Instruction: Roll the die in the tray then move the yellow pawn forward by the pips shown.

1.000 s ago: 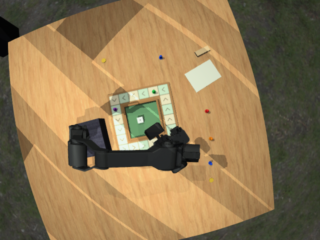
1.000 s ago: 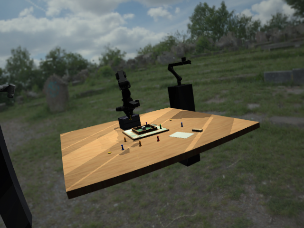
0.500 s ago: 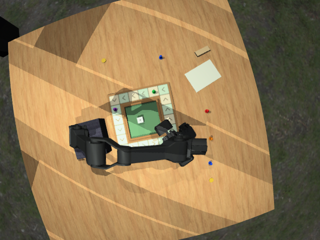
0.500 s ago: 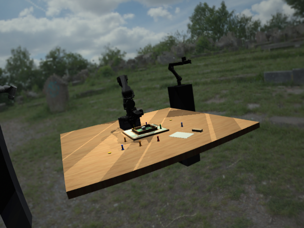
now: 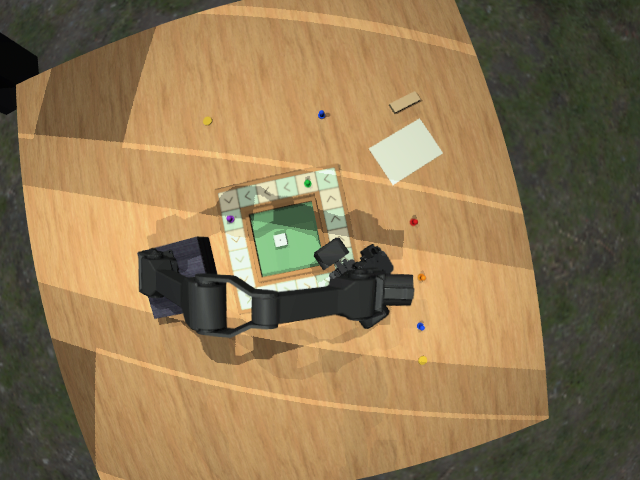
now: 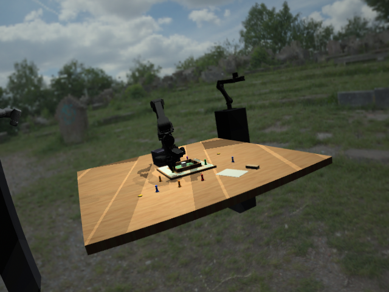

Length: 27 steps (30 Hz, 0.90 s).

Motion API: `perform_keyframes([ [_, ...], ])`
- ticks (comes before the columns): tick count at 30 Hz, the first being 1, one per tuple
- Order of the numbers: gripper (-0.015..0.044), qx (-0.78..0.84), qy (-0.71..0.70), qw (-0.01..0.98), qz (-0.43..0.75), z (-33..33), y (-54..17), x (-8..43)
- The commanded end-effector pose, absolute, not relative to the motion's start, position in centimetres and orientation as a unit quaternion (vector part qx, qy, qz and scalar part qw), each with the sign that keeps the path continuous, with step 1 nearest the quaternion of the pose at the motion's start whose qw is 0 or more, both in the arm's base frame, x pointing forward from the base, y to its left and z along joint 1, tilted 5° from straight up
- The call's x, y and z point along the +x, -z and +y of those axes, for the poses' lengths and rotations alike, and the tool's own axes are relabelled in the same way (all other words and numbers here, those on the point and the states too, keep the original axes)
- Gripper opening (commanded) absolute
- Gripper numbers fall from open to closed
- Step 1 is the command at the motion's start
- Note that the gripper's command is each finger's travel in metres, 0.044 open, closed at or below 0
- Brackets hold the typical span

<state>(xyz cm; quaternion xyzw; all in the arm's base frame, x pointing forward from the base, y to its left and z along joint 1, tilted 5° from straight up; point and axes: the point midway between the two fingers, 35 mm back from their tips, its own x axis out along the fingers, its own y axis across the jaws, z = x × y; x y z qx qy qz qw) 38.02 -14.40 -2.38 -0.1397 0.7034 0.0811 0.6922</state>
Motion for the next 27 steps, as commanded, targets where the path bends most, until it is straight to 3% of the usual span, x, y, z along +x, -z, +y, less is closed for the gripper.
perform_keyframes([
  [1, 0.0, -0.136, -0.085, 0.69, 0.706, -14.3, 3.1, 37.7],
  [18, 0.0, -0.136, -0.085, 0.69, 0.706, -14.4, 4.9, 37.7],
  [27, 0.0236, -0.139, -0.079, 0.694, 0.702, -14.6, 4.1, 38.1],
])
